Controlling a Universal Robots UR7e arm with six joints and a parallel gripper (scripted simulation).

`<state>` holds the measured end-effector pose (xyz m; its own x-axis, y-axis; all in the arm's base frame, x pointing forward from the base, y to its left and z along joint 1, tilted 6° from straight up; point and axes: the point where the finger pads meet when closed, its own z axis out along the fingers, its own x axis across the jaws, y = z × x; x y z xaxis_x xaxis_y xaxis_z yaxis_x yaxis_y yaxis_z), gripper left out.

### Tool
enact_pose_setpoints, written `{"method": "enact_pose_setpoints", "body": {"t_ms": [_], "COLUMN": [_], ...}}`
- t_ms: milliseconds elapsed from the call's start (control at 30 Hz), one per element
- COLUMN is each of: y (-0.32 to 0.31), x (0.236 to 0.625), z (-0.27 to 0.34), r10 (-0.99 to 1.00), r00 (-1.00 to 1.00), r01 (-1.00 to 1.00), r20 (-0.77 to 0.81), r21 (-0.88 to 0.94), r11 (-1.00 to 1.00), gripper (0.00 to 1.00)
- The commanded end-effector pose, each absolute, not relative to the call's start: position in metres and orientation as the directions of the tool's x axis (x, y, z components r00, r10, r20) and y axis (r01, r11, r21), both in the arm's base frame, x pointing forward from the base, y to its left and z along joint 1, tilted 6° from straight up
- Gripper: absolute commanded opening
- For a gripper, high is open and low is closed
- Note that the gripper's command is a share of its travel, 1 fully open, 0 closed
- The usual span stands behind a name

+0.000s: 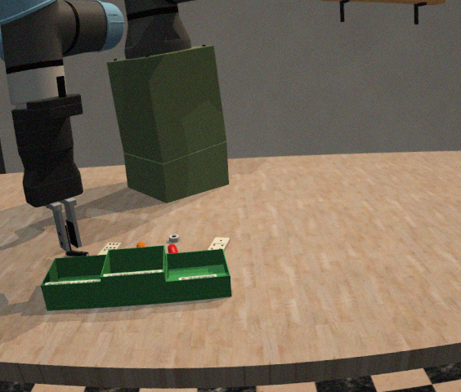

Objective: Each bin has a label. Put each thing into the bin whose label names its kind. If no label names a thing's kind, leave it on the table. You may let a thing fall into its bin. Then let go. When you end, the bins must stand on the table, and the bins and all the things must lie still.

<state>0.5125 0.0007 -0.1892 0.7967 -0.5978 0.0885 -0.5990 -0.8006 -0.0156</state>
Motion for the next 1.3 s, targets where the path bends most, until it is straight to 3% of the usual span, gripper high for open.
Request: {"method": "enact_pose_setpoints", "body": {"t_ms": [0,733,1267], "y": [0.002,0.001,-0.002], "x": [0.515,0.515,0.518], "z": [-0.188,-0.188,-0.212], "r10": [-0.681,-0.953,-0.954], "r00": [0.727,0.291,0.288], "r01": [-0.682,-0.954,-0.954], "r20": [0.092,0.085,0.086], "r21": [-0.022,-0.055,-0.057], "r11": [-0.731,-0.296,-0.293], "gripper": [0.31,0.31,0.31]}}
